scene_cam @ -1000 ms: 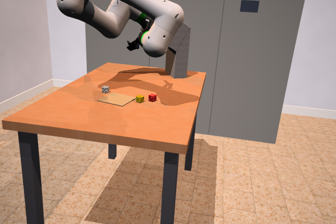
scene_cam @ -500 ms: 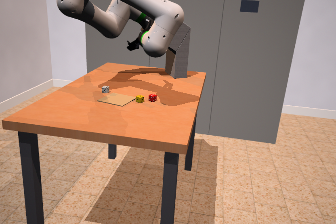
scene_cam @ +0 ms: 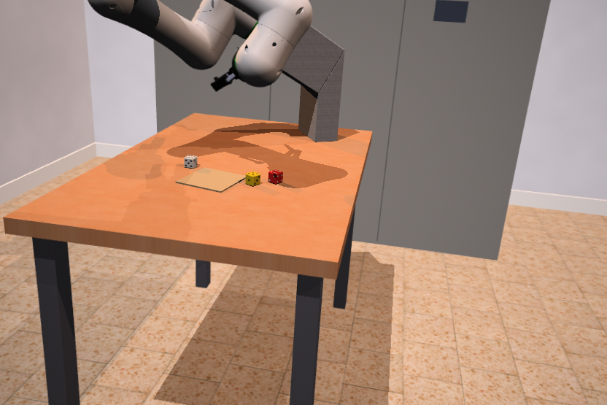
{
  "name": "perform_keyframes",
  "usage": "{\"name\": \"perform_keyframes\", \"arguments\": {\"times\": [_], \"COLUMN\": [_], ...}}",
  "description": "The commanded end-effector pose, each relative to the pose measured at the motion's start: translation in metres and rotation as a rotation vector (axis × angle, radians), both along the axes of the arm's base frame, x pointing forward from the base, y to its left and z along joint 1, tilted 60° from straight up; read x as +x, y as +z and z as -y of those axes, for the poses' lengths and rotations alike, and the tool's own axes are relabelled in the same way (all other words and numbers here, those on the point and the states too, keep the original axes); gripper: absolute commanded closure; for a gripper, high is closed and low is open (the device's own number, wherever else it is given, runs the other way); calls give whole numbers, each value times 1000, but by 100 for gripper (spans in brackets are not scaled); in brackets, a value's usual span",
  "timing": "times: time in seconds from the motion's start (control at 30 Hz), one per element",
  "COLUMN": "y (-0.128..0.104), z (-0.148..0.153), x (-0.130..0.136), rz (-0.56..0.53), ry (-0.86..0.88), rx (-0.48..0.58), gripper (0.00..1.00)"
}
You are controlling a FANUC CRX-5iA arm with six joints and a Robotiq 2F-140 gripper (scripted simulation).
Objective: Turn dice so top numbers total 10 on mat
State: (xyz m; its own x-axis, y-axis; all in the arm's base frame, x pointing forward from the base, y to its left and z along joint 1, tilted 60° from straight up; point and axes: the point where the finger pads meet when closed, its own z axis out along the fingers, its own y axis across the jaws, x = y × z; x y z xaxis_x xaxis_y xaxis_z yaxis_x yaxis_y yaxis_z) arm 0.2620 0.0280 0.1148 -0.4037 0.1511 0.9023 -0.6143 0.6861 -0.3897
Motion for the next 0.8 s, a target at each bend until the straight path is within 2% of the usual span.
{"name": "perform_keyframes", "arguments": {"times": [0.0,0.03,0.13,0.17,0.3,0.6,0.67,0.7,0.77], "y": [9,10,11,16,22,38,38,43,45], "z": [24,29,31,45,60,98,98,106,109], "x": [10,13,14,23,33,68,68,79,84], "rz": [155,190,199,298,404,742,742,844,893], "ry": [69,83,87,127,168,292,292,327,343], "rx": [-40,-47,-49,-66,-79,-88,-88,-79,-73], "gripper": [0,0,0,0,0,0,0,0,0]}}
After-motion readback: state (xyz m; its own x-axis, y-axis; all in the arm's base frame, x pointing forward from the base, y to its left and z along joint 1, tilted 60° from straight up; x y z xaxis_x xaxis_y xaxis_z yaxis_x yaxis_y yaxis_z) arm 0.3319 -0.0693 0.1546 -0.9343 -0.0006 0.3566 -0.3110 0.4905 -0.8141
